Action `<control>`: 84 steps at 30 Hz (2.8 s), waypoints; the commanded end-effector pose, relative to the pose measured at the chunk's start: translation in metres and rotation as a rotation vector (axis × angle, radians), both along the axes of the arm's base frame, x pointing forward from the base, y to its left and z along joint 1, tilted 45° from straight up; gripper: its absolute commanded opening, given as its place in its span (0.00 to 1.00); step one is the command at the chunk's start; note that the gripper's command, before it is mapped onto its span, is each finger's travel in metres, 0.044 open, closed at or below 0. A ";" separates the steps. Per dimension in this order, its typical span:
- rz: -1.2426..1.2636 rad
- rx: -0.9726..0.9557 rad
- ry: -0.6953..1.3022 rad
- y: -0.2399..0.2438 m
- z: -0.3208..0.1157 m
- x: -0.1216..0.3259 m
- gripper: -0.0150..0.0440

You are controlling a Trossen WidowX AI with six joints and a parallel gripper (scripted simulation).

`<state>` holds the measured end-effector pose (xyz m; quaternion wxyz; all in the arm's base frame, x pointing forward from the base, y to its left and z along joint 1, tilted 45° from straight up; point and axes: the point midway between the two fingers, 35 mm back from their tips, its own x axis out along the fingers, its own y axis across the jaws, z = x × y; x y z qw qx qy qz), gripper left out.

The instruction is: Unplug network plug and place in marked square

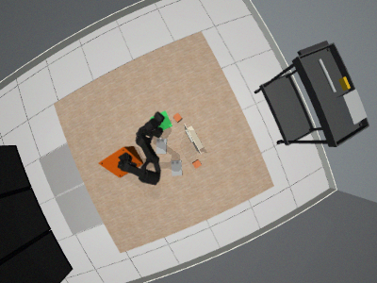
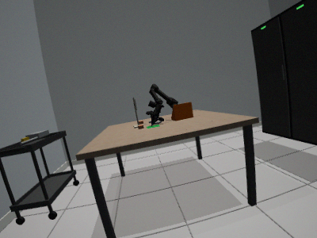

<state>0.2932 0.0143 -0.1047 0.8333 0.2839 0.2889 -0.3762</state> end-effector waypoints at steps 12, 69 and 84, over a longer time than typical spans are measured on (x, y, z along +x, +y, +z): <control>0.001 0.000 0.000 -0.002 -0.001 0.000 0.34; 0.003 0.009 0.008 0.034 0.033 -0.012 0.52; 0.003 0.011 0.009 0.048 0.047 -0.012 0.52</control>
